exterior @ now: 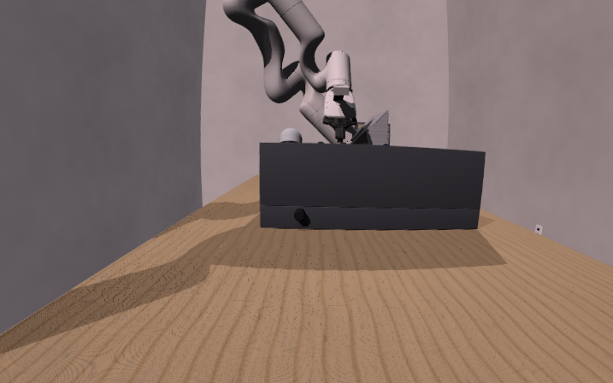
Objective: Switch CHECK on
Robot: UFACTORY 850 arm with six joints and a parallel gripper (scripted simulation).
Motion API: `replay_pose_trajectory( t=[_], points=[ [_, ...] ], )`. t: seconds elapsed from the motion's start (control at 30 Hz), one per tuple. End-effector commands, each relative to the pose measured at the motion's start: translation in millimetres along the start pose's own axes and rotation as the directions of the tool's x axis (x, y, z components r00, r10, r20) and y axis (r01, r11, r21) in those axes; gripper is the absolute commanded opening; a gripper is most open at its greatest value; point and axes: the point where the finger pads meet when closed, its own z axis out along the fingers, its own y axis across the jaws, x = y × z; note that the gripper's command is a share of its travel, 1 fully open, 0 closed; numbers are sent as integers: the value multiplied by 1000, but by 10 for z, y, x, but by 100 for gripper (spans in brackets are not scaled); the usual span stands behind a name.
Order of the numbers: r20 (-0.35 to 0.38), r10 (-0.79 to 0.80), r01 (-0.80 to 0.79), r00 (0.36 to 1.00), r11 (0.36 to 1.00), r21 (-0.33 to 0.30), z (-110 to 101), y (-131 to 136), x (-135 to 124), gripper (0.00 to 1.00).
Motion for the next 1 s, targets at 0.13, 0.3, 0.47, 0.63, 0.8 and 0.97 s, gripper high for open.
replay_pose_trajectory(
  t=[0.13,0.3,0.47,0.63,0.8,0.97],
  points=[
    [-2,1,-1,1000,1000,0,227,-2,8,0],
    [-2,1,-1,1000,1000,0,406,-3,8,0],
    [-2,1,-1,1000,1000,0,594,-3,8,0],
    [-2,1,-1,1000,1000,0,700,-3,8,0],
    [-2,1,-1,1000,1000,0,846,-4,8,0],
    [-2,1,-1,1000,1000,0,942,-4,8,0]
  ],
)
